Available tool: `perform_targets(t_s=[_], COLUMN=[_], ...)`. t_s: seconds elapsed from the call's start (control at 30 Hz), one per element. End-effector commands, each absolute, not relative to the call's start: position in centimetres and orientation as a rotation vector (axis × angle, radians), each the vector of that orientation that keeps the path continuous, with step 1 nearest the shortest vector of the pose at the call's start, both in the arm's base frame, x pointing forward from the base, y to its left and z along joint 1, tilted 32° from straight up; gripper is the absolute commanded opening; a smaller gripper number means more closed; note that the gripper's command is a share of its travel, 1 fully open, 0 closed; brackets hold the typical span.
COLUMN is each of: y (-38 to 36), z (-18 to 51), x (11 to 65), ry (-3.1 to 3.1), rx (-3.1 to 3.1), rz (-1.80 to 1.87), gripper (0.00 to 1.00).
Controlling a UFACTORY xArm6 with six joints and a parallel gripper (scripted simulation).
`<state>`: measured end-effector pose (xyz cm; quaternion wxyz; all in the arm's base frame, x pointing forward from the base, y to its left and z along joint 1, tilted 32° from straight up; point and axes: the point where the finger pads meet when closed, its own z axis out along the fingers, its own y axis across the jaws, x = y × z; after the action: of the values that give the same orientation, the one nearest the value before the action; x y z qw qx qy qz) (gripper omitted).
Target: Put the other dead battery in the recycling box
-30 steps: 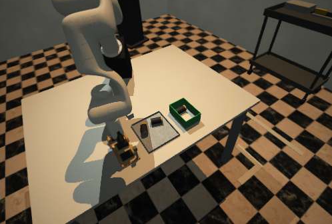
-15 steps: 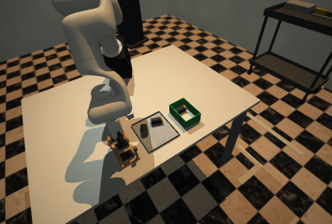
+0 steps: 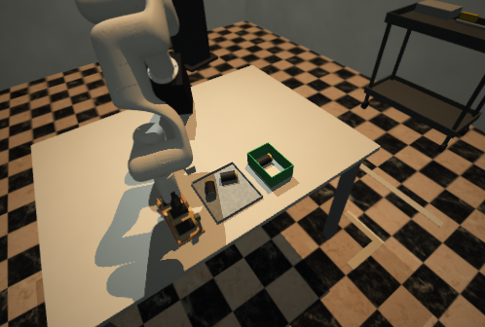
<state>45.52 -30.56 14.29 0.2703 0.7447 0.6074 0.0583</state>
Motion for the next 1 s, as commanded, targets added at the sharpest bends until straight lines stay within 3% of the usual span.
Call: perform_targets(t_s=[0.0,0.97], y=[-30.7,-32.1], z=[14.0,10.7], x=[45.8,47.4], ry=[1.635,1.635], rx=[2.005,2.005], rz=[0.158,0.158], gripper=[0.51,0.51])
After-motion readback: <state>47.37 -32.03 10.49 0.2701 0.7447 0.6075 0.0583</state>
